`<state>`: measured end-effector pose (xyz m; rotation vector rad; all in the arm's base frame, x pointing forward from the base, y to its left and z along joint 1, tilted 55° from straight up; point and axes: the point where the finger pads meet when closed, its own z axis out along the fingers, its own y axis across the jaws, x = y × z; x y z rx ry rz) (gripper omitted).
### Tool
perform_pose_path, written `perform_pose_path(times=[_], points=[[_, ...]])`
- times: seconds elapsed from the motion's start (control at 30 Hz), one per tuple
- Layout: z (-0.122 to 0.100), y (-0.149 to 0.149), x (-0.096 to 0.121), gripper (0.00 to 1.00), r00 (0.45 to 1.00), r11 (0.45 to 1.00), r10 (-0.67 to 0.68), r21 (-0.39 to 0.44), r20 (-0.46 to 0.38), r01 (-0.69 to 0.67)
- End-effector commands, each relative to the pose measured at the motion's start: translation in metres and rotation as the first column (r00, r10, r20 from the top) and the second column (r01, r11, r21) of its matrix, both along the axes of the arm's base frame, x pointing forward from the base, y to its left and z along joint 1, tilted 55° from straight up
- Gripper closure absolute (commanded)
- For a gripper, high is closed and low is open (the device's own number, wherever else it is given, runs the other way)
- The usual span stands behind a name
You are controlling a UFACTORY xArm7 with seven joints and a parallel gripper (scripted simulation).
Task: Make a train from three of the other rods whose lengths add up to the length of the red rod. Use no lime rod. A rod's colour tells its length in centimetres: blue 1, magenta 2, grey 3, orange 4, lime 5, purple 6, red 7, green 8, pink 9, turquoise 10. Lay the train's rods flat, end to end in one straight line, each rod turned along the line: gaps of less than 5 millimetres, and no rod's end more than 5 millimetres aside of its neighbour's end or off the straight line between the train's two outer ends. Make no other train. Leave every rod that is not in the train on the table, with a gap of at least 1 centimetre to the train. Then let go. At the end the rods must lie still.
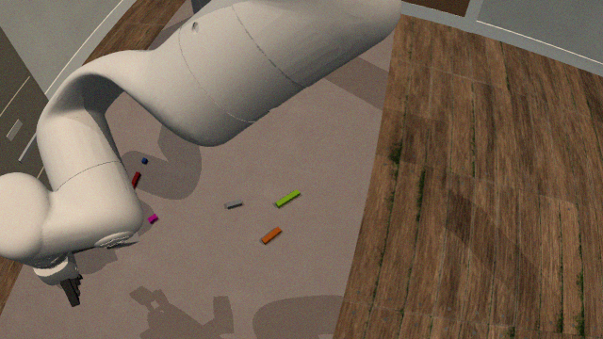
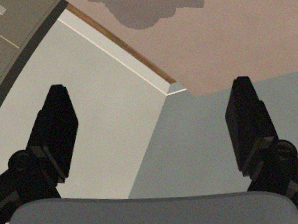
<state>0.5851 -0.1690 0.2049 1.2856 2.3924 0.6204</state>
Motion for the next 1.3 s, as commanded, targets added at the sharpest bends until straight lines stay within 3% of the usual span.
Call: perform_pose_path(times=[0.0, 0.3, 0.37, 0.4, 0.57, 0.87, 0.93, 0.97, 1.27], points=[[-0.017, -0.002, -0.004, 0.0, 0.991, 0.987, -0.121, 0.099, -0.057, 0.126], [-0.049, 0.001, -0.011, 0.0, 0.935, 0.904, -0.304, 0.252, -0.184, 0.344], [-0.049, 0.001, -0.011, 0.0, 0.935, 0.904, -0.304, 0.252, -0.184, 0.344], [-0.058, 0.002, -0.013, 0.0, 0.906, 0.863, -0.355, 0.292, -0.232, 0.413], [-0.072, 0.004, -0.016, 0.0, 0.853, 0.789, -0.421, 0.341, -0.308, 0.512], [-0.1, 0.008, -0.024, 0.0, 0.712, 0.594, -0.518, 0.4, -0.474, 0.698], [-0.1, 0.008, -0.024, 0.0, 0.712, 0.594, -0.518, 0.4, -0.474, 0.698], [-0.109, 0.009, -0.027, 0.0, 0.659, 0.522, -0.536, 0.405, -0.528, 0.75], [-0.133, 0.014, -0.034, 0.0, 0.489, 0.3, -0.551, 0.386, -0.677, 0.872]])
